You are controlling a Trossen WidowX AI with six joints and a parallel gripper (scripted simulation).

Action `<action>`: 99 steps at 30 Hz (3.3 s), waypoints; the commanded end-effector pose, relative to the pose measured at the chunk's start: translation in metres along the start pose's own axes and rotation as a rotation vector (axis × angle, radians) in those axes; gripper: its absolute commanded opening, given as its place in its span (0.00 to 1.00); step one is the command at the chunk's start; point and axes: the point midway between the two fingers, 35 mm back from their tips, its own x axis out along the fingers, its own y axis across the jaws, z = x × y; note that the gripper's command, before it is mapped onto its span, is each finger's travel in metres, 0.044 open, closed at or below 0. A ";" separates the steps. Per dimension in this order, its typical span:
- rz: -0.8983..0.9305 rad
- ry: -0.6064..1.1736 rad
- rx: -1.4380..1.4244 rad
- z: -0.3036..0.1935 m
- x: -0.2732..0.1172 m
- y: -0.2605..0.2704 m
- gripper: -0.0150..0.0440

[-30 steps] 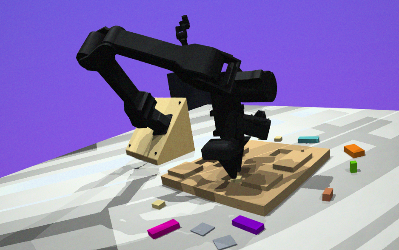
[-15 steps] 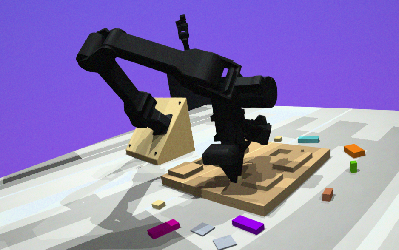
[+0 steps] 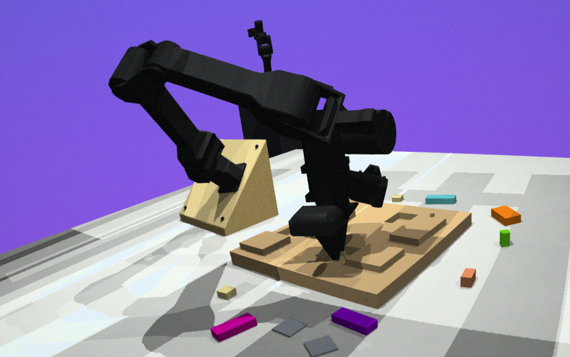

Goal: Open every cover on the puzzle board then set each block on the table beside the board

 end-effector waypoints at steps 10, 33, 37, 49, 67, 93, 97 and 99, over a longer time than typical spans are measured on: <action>0.001 -0.001 -0.001 0.001 -0.012 0.000 0.39; -0.001 -0.001 -0.005 0.000 -0.042 0.002 0.39; -0.001 -0.001 -0.005 0.000 -0.047 0.002 0.39; 0.001 -0.002 -0.005 0.001 -0.077 0.002 0.39; 0.006 -0.004 -0.007 -0.029 -0.096 -0.023 0.39; 0.007 -0.004 -0.009 -0.120 -0.097 -0.069 0.39; 0.006 -0.003 -0.009 -0.135 -0.097 -0.073 0.39; 0.005 -0.002 -0.009 -0.142 -0.097 -0.074 0.39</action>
